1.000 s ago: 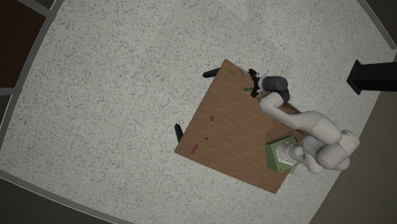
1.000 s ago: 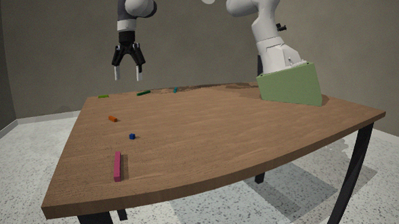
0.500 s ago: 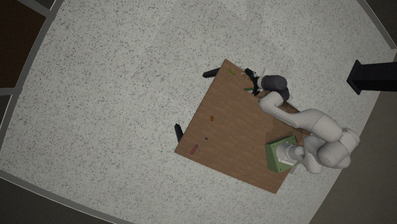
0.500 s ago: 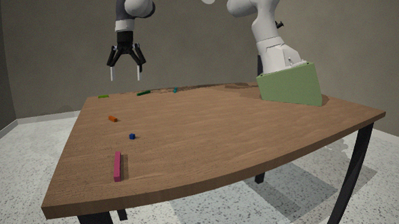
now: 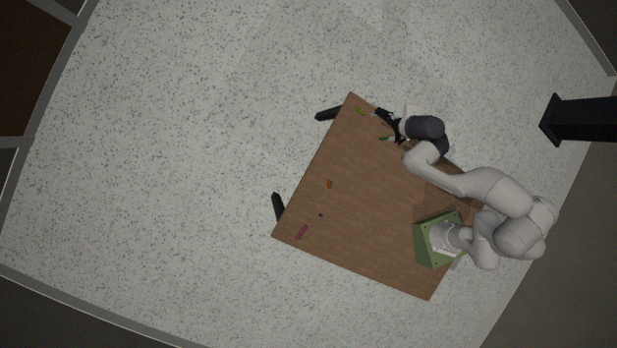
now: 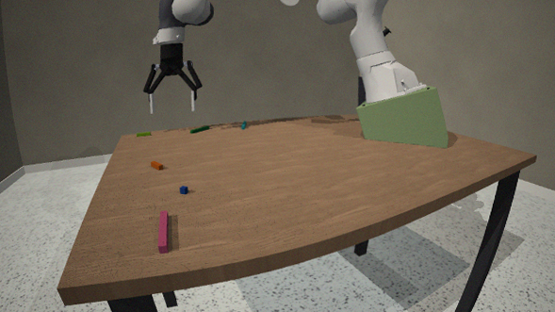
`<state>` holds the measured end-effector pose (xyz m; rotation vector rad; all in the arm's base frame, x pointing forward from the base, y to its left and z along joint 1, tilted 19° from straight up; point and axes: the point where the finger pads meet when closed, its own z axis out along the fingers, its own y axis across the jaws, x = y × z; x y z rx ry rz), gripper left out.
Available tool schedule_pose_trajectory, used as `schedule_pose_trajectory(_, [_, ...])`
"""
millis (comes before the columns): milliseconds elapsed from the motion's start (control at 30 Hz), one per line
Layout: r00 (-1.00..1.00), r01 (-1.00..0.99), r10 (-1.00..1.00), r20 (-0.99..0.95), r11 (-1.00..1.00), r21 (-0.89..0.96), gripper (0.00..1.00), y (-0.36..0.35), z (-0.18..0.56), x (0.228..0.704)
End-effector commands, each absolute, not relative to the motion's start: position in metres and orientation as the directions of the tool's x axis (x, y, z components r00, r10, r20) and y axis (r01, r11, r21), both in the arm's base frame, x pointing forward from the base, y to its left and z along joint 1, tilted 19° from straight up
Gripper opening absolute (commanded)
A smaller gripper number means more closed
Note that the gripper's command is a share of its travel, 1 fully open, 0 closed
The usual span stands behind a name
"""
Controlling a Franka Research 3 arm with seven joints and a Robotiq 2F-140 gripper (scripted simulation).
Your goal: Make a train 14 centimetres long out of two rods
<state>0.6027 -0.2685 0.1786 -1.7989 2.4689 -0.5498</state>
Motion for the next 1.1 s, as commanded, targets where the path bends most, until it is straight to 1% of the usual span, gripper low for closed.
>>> schedule_pose_trajectory(0, [-0.168, -0.958, -0.963, 0.209, 0.11, -0.264, 1.0, -0.269, 0.18, 0.604])
schedule_pose_trajectory(267, [-0.038, -0.972, -0.969, 0.242, -0.021, -0.234, 1.0, -0.269, 0.181, 0.608])
schedule_pose_trajectory(333, [-0.038, -0.972, -0.969, 0.242, -0.021, -0.234, 1.0, -0.269, 0.181, 0.608])
schedule_pose_trajectory(367, [0.006, -0.973, -0.968, 0.252, -0.064, -0.223, 1.0, -0.27, 0.181, 0.609])
schedule_pose_trajectory(533, [0.082, -0.969, -0.96, 0.269, -0.14, -0.203, 1.0, -0.27, 0.182, 0.612])
schedule_pose_trajectory(833, [0.221, -0.947, -0.929, 0.295, -0.277, -0.162, 1.0, -0.27, 0.183, 0.616])
schedule_pose_trajectory(900, [0.221, -0.947, -0.929, 0.295, -0.277, -0.162, 1.0, -0.27, 0.183, 0.616])
schedule_pose_trajectory(933, [0.262, -0.937, -0.917, 0.302, -0.317, -0.149, 1.0, -0.27, 0.183, 0.617])
schedule_pose_trajectory(1067, [0.319, -0.919, -0.895, 0.31, -0.373, -0.131, 1.0, -0.271, 0.184, 0.619])
